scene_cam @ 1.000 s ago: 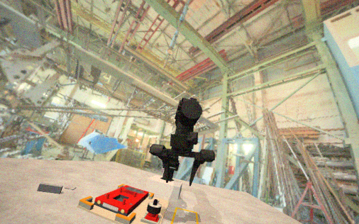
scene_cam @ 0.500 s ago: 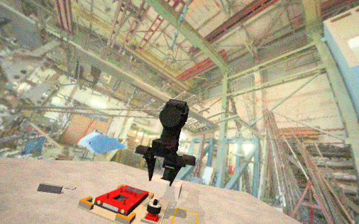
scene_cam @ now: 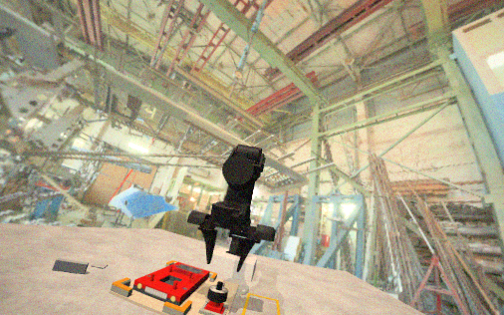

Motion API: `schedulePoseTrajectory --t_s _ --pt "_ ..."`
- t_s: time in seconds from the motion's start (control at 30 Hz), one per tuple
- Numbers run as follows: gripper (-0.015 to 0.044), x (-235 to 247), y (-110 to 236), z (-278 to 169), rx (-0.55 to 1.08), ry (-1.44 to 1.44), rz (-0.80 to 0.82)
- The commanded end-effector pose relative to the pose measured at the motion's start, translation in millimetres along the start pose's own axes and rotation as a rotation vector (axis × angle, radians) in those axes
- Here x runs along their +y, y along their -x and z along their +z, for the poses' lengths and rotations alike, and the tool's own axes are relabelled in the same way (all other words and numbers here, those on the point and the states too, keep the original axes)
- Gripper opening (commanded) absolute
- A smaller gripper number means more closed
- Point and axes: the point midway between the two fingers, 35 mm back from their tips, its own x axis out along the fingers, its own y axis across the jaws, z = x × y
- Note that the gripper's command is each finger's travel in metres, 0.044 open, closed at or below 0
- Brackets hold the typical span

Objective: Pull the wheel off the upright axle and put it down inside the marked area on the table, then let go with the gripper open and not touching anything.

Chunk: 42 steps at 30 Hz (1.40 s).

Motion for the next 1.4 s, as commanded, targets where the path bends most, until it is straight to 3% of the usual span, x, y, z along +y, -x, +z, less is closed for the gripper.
schedulePoseTrajectory --t_s 0.0,0.33,0.43,0.73,0.93,1.37 --pt "0.03 -1.2 -23.5 -3.2 0.015 0.003 -0.008" --pt "0.03 -0.5 -55.5 -7.3 0.015 0.003 -0.008" --pt "0.0221 0.0 -52.9 -6.8 0.022 0.005 -0.002" --pt "0.0161 0.0 -52.9 -6.8 0.022 0.005 -0.002" --pt "0.0004 0.0 -51.7 -6.7 0.022 0.004 -0.002" --pt "0.0 0.1 -47.5 -6.4 0.021 0.004 -0.003"
